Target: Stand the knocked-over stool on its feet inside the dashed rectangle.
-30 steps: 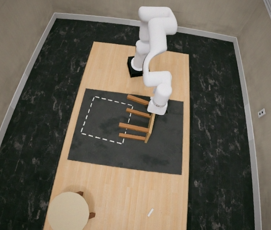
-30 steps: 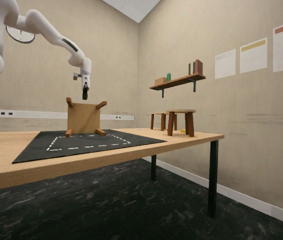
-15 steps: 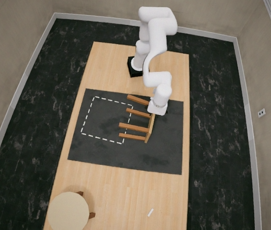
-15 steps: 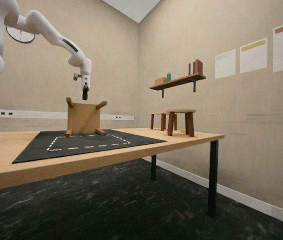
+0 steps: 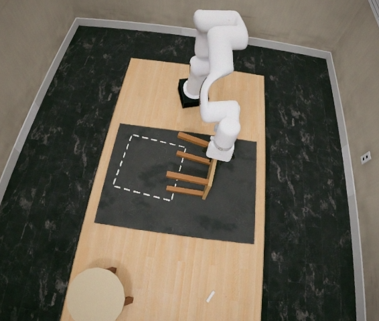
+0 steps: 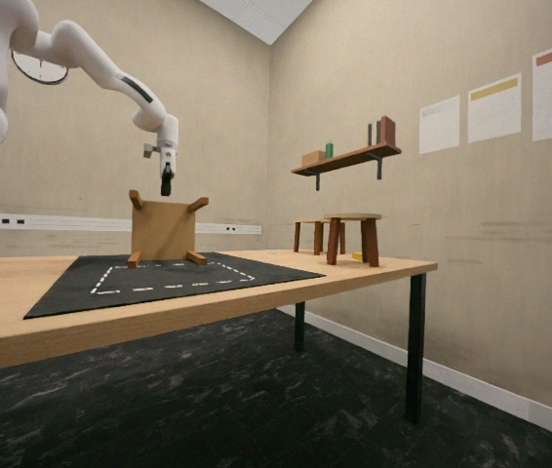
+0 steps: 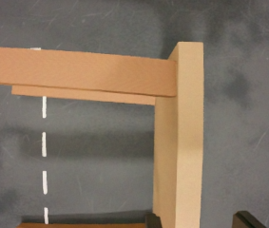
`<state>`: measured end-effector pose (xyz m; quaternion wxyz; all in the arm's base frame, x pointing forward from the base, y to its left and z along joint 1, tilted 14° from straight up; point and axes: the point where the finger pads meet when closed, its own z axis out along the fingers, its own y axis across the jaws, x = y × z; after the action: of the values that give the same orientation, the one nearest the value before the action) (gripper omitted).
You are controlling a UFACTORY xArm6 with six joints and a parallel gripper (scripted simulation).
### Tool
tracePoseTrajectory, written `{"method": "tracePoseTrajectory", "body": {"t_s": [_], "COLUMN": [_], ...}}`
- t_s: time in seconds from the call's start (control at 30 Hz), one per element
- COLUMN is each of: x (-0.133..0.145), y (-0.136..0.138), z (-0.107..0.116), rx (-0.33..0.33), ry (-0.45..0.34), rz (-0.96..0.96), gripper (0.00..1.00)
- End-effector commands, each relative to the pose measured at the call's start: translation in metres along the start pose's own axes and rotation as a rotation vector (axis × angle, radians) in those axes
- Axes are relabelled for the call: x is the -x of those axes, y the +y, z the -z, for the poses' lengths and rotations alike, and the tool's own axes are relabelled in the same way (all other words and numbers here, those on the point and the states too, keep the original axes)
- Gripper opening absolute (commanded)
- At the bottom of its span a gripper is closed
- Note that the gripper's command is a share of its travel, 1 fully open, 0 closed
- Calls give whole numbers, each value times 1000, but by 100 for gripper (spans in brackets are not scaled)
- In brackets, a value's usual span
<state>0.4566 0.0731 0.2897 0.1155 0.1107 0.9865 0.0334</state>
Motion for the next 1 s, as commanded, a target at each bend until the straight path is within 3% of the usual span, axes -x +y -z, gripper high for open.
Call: {"method": "tracePoseTrajectory", "body": {"t_s": [0.0,0.67,0.97], "x": [1,1,1], "y": [1,1,1], "z": [2,-12,-36], "rx": [2,2,2], "ry": [-4,-4,-4], "rz": [0,0,0], "gripper": [45,45,45]}}
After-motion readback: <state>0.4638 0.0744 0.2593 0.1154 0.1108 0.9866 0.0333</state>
